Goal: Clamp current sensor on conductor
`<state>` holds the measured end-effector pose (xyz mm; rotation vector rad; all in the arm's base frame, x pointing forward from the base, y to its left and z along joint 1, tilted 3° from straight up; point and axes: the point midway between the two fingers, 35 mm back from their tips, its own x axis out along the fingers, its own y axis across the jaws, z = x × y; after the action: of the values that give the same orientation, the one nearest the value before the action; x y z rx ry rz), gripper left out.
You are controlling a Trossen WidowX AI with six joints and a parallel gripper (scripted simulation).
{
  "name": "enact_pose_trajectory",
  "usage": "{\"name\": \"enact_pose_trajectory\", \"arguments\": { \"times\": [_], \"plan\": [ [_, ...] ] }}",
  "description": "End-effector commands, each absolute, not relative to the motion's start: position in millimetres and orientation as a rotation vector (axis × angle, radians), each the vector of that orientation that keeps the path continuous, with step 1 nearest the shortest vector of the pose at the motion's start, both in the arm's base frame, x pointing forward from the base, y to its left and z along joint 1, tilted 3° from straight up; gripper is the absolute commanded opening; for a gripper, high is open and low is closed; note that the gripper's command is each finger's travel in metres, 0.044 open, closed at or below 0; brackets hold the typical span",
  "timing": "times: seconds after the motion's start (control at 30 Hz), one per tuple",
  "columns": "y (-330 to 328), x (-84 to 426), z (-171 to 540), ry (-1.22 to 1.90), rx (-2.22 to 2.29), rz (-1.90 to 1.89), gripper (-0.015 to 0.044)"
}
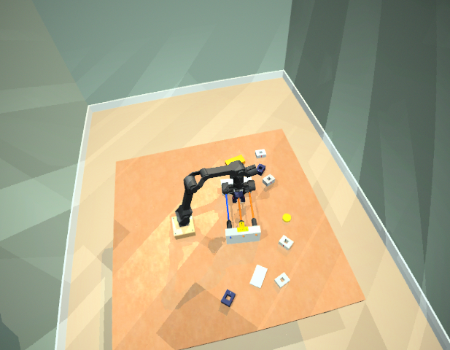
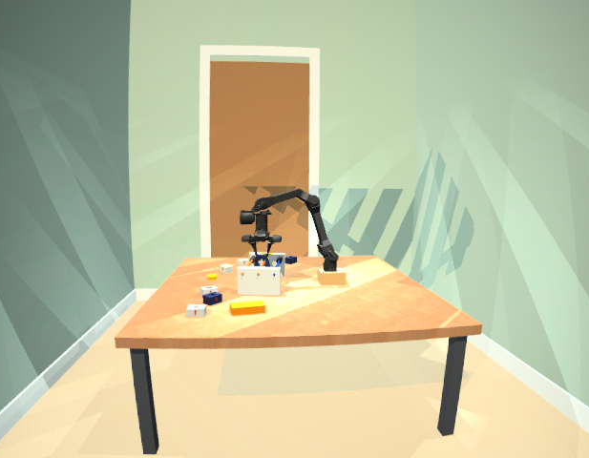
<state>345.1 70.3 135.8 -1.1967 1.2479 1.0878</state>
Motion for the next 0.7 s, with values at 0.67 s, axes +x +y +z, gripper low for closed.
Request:
{"name": "enact_pose_trajectory", "arguments": {
  "times": [0.67],
  "plan": [
    [68.8, 345.3, 111.5, 1.249, -1.196, 1.088, 0.0]
  ]
}}
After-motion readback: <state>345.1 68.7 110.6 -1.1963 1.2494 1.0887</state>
